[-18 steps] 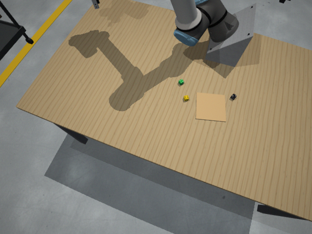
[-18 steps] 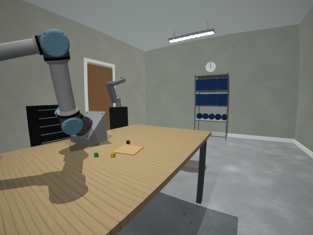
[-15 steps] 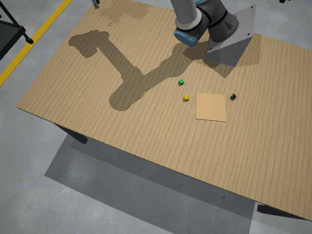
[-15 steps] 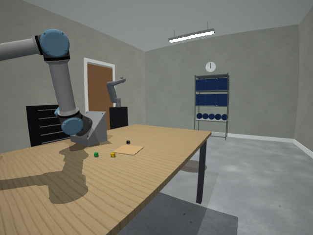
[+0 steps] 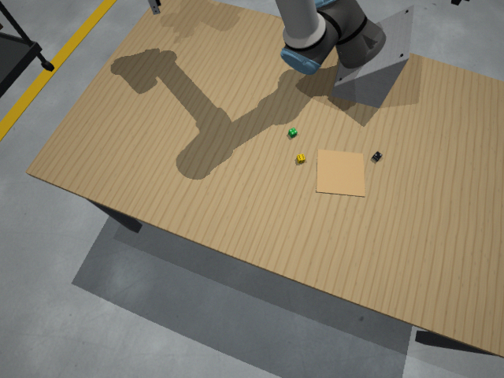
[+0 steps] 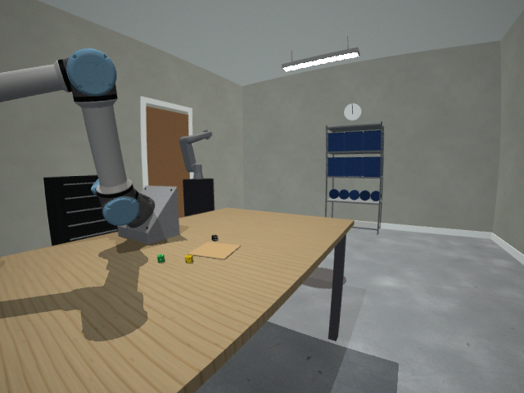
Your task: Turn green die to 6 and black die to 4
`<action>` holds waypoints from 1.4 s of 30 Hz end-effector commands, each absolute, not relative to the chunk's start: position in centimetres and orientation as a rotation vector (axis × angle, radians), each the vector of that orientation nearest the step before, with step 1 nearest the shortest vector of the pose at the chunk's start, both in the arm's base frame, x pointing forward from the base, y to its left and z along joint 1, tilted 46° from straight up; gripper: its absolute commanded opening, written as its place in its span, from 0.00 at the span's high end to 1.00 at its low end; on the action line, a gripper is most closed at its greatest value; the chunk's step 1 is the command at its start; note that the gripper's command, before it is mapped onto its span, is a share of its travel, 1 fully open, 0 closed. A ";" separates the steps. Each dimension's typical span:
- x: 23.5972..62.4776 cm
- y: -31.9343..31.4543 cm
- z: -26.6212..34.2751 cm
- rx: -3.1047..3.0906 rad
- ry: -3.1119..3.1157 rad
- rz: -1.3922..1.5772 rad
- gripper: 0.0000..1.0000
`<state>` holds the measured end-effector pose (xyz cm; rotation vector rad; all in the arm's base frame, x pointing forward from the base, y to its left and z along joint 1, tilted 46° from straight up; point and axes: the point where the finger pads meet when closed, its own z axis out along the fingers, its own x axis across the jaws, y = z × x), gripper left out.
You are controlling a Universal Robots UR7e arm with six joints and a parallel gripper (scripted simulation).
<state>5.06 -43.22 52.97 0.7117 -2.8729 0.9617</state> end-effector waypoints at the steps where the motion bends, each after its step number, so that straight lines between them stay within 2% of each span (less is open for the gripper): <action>1: 5.1 -43.2 53.0 0.712 -2.871 0.963 0.00; 21: 6.6 -43.1 51.4 0.816 -2.852 0.914 0.00; 33: 9.7 -42.7 48.1 1.017 -2.797 0.819 0.00; 42: 14.0 -41.4 43.7 1.291 -2.682 0.688 0.00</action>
